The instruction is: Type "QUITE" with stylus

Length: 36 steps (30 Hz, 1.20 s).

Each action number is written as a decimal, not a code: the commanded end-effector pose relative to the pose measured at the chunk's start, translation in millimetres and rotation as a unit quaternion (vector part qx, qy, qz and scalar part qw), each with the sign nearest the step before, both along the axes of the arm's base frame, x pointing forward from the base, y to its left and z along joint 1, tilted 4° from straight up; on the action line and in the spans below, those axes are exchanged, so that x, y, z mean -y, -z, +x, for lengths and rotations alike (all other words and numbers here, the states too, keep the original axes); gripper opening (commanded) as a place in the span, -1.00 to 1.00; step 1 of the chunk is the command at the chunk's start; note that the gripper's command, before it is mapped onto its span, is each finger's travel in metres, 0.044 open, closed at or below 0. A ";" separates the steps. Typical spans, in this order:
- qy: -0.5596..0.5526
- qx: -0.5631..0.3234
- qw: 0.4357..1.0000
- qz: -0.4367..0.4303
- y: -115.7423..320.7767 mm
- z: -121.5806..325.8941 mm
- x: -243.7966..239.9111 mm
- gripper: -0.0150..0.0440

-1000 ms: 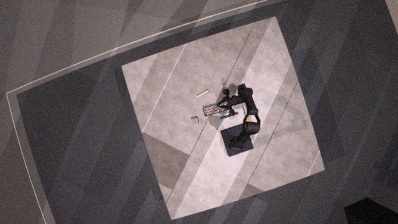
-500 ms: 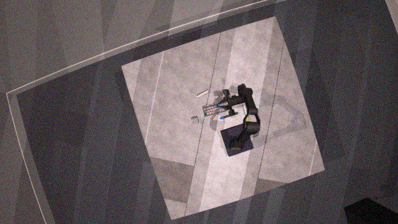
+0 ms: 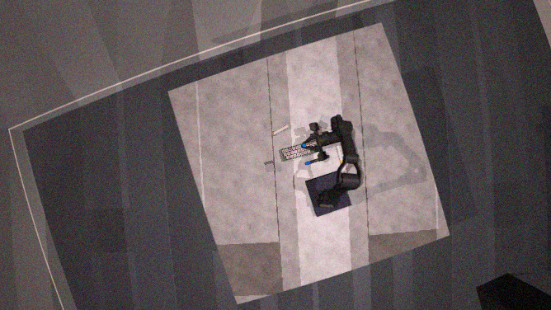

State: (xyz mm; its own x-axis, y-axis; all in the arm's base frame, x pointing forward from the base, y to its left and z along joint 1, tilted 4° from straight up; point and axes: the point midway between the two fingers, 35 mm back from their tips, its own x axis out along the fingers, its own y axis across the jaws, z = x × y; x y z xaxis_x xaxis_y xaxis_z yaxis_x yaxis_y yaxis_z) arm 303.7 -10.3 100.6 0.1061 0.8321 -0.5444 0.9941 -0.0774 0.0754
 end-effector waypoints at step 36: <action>0.257 0.010 0.966 0.016 -5.3 -39.6 57.3 -0.49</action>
